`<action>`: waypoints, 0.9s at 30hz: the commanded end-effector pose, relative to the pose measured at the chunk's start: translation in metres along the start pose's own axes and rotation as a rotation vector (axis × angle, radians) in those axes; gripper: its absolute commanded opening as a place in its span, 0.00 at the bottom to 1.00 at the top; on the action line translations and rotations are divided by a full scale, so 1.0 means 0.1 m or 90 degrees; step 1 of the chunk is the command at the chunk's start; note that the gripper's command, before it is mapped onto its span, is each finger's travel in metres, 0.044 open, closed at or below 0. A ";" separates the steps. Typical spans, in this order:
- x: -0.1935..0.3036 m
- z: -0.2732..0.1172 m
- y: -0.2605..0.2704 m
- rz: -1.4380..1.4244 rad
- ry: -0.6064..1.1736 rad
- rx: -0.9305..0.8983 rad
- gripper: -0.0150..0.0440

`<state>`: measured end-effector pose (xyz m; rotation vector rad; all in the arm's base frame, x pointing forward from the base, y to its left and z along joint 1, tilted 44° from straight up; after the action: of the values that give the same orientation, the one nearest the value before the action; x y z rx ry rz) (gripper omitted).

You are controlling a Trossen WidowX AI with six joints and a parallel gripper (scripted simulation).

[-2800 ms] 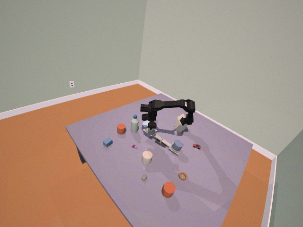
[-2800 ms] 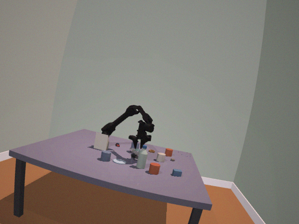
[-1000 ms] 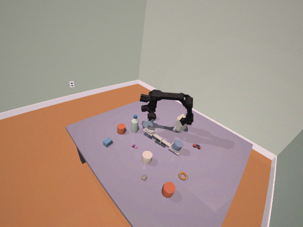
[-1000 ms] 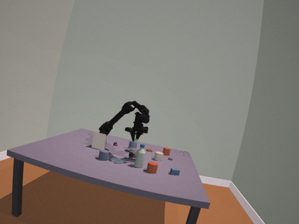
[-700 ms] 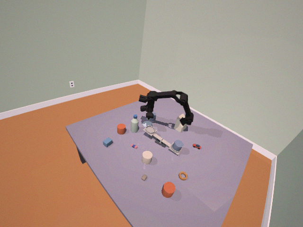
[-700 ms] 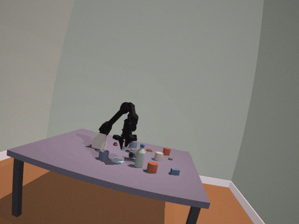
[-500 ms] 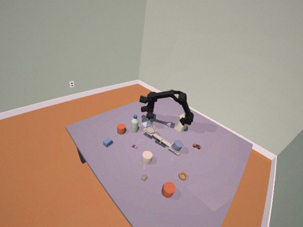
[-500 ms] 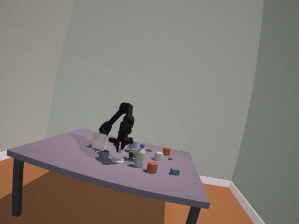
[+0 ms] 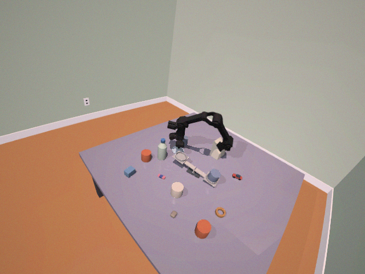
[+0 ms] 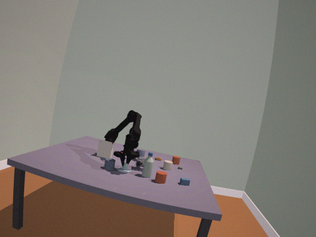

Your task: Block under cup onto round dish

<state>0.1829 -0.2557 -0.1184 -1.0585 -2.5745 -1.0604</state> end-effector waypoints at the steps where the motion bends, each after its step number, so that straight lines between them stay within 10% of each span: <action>1: 0.00 0.04 0.00 0.003 -0.001 -0.003 0.25; 13: 0.00 0.21 0.00 0.002 -0.001 -0.004 0.25; 27: -0.01 0.16 0.01 -0.002 -0.005 0.001 0.88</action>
<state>0.1859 -0.2453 -0.1303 -1.0604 -2.5815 -1.0583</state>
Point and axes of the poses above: the point midway between the two fingers, 35 mm back from their tips, its own z axis out along the fingers, its own y axis across the jaws, x = y × z, the point moved 9 cm from there along -z, back along the fingers, and after that the axes turned 8 degrees about -z, right-handed, at the moved point
